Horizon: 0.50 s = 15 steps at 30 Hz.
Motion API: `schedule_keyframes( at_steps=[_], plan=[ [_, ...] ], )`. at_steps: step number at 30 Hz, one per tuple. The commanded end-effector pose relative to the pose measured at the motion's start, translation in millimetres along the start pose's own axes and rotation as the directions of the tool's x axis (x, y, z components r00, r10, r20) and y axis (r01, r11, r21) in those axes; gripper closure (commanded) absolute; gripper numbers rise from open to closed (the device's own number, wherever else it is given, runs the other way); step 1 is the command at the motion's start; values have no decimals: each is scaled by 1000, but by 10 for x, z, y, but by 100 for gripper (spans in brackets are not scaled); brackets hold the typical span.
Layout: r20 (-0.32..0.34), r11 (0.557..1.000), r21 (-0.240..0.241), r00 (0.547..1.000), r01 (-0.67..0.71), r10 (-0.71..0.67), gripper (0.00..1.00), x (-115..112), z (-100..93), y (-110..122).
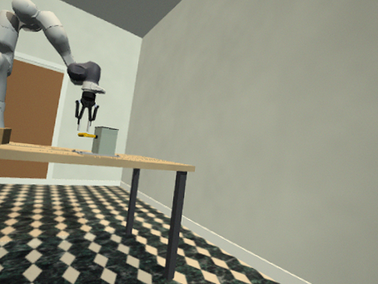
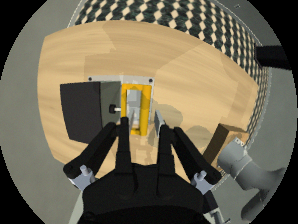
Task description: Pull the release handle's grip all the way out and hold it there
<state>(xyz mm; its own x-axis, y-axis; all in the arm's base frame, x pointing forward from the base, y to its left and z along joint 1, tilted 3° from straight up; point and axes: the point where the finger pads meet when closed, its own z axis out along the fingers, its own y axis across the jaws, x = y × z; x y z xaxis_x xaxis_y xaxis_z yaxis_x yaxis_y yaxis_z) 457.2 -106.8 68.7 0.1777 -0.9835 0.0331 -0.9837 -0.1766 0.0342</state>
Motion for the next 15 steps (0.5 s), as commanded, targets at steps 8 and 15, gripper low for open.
schedule_keyframes(
  at_steps=[8,15],
  plan=[
    [1,1000,0,1000,2,-2,70,4,85,5],
    [1,1000,0,1000,2,-2,70,4,186,5]
  ],
)
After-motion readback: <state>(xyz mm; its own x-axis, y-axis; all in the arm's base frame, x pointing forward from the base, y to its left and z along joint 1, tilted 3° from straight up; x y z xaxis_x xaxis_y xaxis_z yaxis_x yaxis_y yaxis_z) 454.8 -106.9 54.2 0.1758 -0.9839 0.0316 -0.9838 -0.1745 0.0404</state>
